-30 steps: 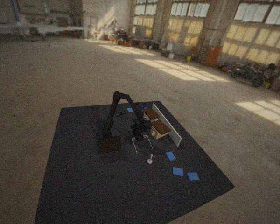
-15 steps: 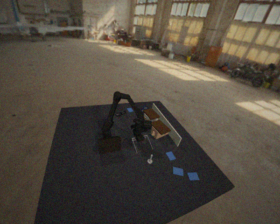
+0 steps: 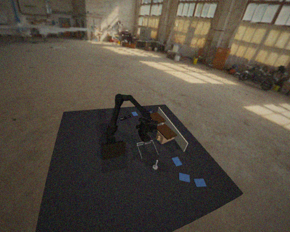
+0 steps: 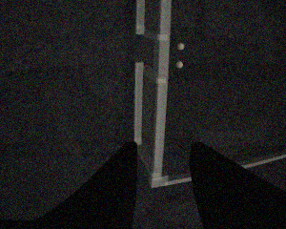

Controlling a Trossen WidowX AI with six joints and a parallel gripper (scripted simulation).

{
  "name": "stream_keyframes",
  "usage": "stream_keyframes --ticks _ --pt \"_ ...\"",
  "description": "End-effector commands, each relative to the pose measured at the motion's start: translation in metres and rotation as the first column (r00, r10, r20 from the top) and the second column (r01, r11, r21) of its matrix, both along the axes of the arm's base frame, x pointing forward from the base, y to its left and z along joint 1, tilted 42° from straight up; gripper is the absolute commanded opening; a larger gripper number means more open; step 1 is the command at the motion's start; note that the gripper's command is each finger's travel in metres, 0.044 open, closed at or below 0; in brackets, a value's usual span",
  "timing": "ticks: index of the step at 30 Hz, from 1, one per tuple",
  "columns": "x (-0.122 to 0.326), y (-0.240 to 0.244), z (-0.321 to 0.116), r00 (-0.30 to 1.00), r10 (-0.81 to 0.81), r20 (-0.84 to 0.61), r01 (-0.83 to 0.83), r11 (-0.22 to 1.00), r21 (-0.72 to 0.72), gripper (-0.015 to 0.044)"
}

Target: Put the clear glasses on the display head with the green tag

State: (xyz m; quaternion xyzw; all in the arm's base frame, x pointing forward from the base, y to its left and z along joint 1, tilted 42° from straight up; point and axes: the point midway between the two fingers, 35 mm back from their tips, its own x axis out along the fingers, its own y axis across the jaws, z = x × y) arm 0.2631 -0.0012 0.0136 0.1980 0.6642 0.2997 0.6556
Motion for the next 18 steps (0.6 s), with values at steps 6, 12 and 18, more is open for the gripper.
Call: stream_keyframes --ticks 6,12,18 --pt "0.0 0.0 0.0 1.0 0.0 0.0 0.0 1.0 0.0 0.02" --pt "-0.0002 -0.0052 0.0009 1.0 0.008 -0.002 -0.008 1.0 -0.002 0.02" --pt "-0.0002 -0.0066 0.0012 1.0 0.01 -0.003 -0.01 1.0 -0.002 0.014"
